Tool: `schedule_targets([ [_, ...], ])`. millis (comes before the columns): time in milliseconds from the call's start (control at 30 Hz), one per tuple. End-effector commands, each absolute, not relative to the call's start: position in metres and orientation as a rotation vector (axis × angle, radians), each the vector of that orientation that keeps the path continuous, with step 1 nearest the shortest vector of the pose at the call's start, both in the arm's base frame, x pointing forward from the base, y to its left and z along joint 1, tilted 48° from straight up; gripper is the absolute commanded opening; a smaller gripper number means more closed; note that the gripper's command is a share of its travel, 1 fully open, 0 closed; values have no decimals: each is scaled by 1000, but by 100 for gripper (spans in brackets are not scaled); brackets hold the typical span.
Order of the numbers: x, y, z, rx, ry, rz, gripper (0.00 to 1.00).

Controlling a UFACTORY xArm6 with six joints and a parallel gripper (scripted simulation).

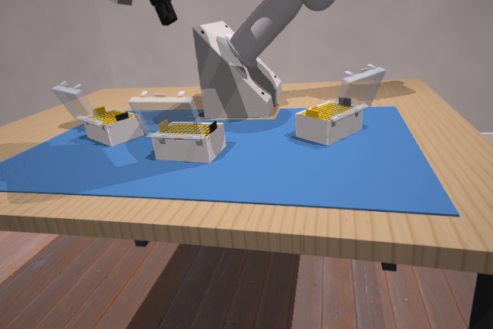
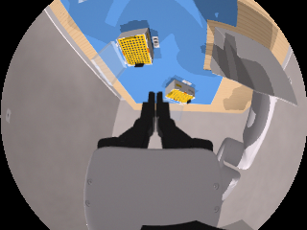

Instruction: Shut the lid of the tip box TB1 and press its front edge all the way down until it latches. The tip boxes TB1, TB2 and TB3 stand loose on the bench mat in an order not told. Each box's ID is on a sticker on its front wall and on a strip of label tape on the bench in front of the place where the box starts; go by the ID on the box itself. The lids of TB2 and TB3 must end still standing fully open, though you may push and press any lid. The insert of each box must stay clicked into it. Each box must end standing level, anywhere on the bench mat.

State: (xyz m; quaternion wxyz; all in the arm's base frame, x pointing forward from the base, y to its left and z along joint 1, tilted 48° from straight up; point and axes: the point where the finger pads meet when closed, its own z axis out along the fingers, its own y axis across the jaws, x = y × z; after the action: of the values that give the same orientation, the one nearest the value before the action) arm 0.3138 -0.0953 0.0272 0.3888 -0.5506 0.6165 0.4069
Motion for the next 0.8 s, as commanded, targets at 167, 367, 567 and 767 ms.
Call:
schedule_targets([
  [167,303,-105,2,-1144,1765,1124,0],
  [367,297,-108,-9,-938,1886,1193,0],
  [567,291,-110,-19,-790,1956,1241,0],
  [767,290,-99,-29,-790,1956,1241,0],
])
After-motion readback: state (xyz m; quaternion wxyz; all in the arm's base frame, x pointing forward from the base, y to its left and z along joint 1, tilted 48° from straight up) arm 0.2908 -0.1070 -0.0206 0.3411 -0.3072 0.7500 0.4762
